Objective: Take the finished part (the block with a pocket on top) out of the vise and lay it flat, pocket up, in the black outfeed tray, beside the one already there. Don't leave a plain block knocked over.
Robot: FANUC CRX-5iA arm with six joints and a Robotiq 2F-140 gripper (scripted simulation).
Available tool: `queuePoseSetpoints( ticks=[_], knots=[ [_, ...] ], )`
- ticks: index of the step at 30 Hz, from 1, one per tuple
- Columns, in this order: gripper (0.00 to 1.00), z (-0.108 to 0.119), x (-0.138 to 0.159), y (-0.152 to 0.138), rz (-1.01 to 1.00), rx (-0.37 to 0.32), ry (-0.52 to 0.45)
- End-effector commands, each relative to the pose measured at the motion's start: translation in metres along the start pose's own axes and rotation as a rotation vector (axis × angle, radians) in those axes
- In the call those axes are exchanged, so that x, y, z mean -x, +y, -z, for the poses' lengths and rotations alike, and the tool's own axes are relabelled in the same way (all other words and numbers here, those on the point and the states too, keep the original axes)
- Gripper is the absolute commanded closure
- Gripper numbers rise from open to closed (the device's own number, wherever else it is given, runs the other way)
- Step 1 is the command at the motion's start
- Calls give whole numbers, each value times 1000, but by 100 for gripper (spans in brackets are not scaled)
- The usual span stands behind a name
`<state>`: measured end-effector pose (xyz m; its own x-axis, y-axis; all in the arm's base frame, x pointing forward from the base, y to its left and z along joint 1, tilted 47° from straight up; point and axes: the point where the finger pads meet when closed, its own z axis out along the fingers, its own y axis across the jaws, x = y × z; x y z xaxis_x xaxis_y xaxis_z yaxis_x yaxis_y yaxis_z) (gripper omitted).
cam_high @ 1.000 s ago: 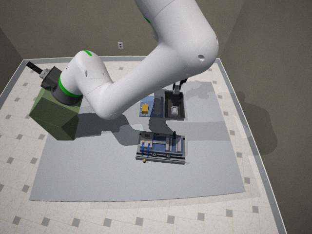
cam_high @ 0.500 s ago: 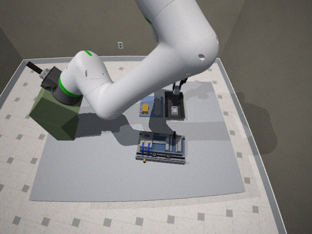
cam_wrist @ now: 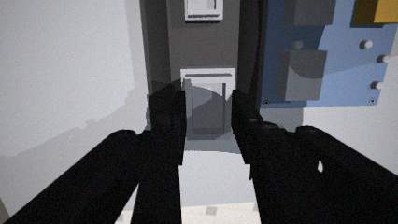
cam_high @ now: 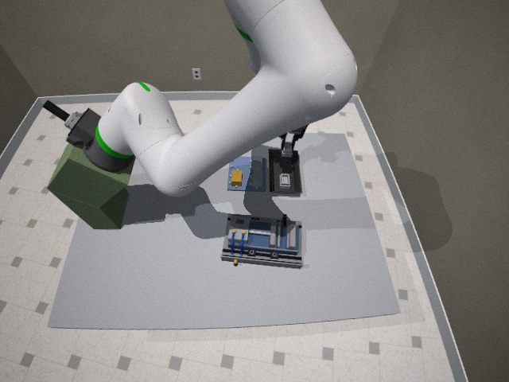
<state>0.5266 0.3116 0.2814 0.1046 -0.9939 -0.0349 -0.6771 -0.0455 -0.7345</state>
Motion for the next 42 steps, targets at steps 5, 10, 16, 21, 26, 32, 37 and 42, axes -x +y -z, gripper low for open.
queuePoseSetpoints(
  ticks=[5,10,16,21,26,32,37,42],
  knots=[
    [90,-11,0,-1,0,-1,-1],
    [90,-21,0,-1,0,-1,-1],
    [90,-29,1,-1,0,-1,-1],
    [90,-40,1,-1,0,-1,-1],
    [90,-49,1,-1,0,-1,-1],
    [90,-57,1,-1,0,-1,-1],
    [90,-64,1,-1,0,-1,-1],
    [90,-71,1,-1,0,-1,-1]
  ],
)
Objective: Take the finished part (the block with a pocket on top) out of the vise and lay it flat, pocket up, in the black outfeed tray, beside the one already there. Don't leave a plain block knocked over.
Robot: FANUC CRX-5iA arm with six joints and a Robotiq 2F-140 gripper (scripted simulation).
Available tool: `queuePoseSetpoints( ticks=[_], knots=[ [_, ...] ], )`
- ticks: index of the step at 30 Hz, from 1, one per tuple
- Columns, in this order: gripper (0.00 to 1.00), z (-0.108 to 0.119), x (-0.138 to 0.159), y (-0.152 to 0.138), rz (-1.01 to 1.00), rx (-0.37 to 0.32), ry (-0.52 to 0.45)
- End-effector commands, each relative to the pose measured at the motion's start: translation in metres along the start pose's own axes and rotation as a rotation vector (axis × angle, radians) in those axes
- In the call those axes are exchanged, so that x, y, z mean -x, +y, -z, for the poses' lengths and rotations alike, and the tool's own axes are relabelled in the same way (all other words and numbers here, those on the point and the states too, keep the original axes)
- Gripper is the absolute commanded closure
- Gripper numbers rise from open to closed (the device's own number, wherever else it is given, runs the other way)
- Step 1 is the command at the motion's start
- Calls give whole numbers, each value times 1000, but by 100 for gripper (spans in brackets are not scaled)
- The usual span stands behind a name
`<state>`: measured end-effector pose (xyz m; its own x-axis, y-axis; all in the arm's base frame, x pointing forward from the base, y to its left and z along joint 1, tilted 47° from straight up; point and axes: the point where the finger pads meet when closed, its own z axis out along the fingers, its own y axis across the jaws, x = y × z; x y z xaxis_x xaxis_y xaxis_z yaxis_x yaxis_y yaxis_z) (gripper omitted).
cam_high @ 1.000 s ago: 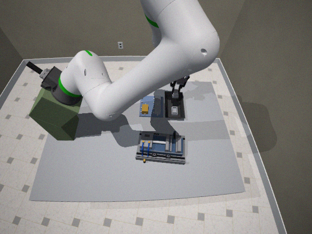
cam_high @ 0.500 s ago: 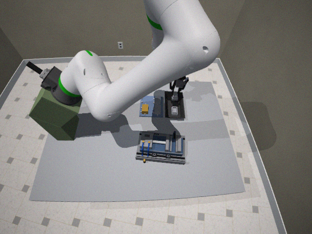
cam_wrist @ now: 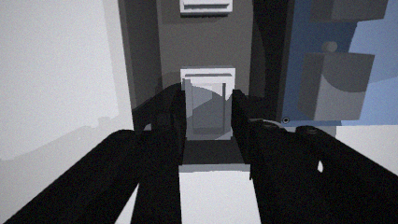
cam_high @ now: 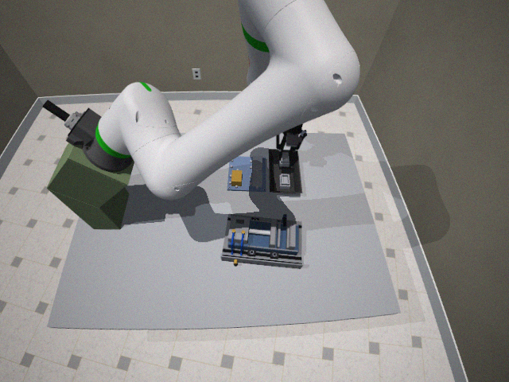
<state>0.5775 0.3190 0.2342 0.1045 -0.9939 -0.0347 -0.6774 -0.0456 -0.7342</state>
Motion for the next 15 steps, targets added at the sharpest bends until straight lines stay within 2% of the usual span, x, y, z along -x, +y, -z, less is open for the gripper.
queuePoseSetpoints(
  ticks=[1,15],
  knots=[
    [90,-2,0,-1,0,-2,-1],
    [90,-9,0,-1,0,-2,-1]
  ],
)
